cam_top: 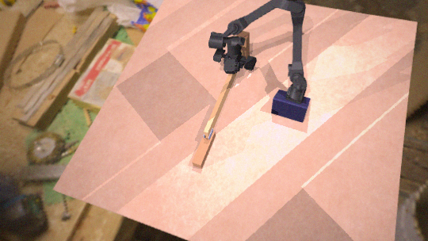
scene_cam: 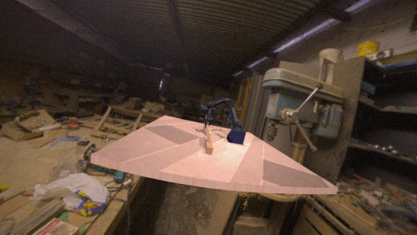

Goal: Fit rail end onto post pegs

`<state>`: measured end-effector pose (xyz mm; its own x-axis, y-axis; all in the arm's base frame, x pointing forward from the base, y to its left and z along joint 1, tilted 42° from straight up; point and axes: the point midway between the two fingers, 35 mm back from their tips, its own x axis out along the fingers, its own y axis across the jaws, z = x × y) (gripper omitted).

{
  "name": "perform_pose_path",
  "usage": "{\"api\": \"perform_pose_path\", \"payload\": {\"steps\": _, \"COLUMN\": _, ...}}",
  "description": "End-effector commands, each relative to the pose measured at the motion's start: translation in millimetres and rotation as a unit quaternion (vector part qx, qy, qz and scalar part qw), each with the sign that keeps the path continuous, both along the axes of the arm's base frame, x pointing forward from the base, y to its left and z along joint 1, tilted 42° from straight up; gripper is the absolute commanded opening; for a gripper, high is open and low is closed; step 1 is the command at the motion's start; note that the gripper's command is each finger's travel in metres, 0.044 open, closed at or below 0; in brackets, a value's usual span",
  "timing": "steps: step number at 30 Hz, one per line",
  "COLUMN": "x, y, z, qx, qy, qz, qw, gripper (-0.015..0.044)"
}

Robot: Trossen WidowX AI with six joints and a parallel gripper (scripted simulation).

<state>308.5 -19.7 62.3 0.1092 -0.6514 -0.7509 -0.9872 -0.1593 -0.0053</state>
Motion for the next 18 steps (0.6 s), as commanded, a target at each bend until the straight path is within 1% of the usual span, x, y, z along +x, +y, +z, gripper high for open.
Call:
{"api": "perform_pose_path", "payload": {"steps": 1, "x": 0.0, "y": 0.0, "z": 0.0, "qx": 0.0, "qy": 0.0, "qz": 0.0, "qw": 1.0, "gripper": 0.0131}}
{"api": "perform_pose_path", "payload": {"steps": 13, "x": 0.0, "y": 0.0, "z": 0.0, "qx": 0.0, "qy": 0.0, "qz": 0.0, "qw": 1.0, "gripper": 0.044}}
{"api": "perform_pose_path", "payload": {"steps": 18, "x": -0.2, "y": 2.4, "z": 0.0, "qx": 0.0, "qy": 0.0, "qz": 0.0, "qw": 1.0, "gripper": 0.044}}
